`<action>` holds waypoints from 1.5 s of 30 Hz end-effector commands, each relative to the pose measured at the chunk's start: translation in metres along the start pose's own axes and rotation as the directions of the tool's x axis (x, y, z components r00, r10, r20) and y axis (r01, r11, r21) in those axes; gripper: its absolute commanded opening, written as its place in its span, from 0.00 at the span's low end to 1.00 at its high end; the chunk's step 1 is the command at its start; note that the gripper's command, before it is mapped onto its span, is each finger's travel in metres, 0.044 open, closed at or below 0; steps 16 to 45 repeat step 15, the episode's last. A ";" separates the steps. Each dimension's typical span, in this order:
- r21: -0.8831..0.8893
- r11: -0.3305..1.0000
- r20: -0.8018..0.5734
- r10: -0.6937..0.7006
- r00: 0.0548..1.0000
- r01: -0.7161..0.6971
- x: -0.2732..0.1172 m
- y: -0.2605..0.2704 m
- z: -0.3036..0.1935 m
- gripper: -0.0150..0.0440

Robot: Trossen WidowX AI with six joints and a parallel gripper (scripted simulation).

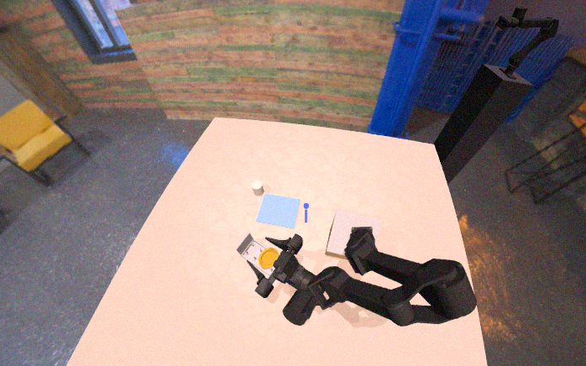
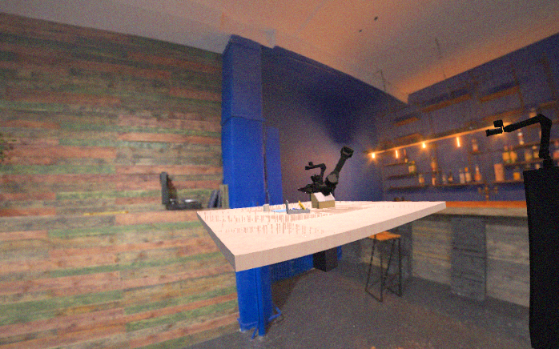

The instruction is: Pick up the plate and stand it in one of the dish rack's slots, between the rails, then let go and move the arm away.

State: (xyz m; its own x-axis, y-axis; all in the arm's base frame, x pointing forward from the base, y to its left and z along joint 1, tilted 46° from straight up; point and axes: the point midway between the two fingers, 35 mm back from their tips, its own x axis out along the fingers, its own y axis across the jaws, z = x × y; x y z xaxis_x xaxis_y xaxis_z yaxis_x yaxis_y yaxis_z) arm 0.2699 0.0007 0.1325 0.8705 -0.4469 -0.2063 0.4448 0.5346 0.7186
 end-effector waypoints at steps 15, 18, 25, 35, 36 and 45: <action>-0.309 0.945 -0.072 -0.133 0.988 0.105 0.024 -0.014 0.023 0.93; -0.309 0.945 -0.072 -0.133 0.988 0.105 0.024 -0.014 0.023 0.93; -0.309 0.945 -0.072 -0.133 0.988 0.105 0.024 -0.014 0.023 0.93; -0.309 0.945 -0.072 -0.133 0.988 0.105 0.024 -0.014 0.023 0.93; -0.309 0.945 -0.072 -0.133 0.988 0.105 0.024 -0.014 0.023 0.93; -0.309 0.945 -0.072 -0.133 0.988 0.105 0.024 -0.014 0.023 0.93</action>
